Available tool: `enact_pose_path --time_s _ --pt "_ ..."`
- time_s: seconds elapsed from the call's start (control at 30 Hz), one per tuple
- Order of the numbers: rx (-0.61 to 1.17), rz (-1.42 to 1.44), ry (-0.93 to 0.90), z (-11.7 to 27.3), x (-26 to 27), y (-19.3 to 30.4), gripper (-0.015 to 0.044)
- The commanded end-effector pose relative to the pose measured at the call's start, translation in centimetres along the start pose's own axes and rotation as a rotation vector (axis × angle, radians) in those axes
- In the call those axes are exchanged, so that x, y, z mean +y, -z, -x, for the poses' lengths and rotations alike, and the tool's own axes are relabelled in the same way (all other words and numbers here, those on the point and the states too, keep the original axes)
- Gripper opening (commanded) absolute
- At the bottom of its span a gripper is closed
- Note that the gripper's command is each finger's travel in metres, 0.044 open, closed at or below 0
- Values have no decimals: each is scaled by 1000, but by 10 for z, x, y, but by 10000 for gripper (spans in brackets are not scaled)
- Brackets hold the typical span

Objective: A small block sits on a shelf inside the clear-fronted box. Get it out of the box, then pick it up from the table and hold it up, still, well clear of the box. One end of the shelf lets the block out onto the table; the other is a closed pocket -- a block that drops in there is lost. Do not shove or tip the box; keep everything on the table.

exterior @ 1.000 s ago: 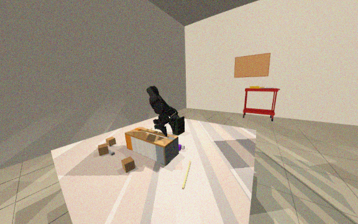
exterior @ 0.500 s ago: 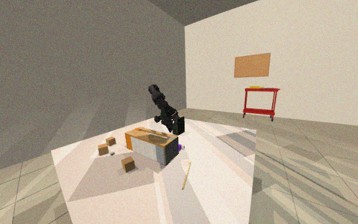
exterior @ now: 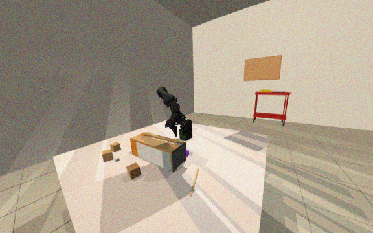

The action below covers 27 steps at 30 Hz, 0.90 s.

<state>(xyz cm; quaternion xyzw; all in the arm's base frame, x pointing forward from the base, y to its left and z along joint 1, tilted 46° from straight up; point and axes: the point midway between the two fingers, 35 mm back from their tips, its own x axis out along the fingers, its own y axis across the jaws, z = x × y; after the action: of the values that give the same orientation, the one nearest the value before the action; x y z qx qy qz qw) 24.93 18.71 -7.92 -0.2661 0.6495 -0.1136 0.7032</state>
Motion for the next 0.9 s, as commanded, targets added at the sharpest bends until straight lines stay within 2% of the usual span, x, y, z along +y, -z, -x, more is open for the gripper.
enact_pose_path --time_s 0.0,0.47,0.87 --pt "-52 922 111 1 11 9 285" --pt "0 1845 268 2 20 18 285" --pt "154 2620 412 4 28 25 285"
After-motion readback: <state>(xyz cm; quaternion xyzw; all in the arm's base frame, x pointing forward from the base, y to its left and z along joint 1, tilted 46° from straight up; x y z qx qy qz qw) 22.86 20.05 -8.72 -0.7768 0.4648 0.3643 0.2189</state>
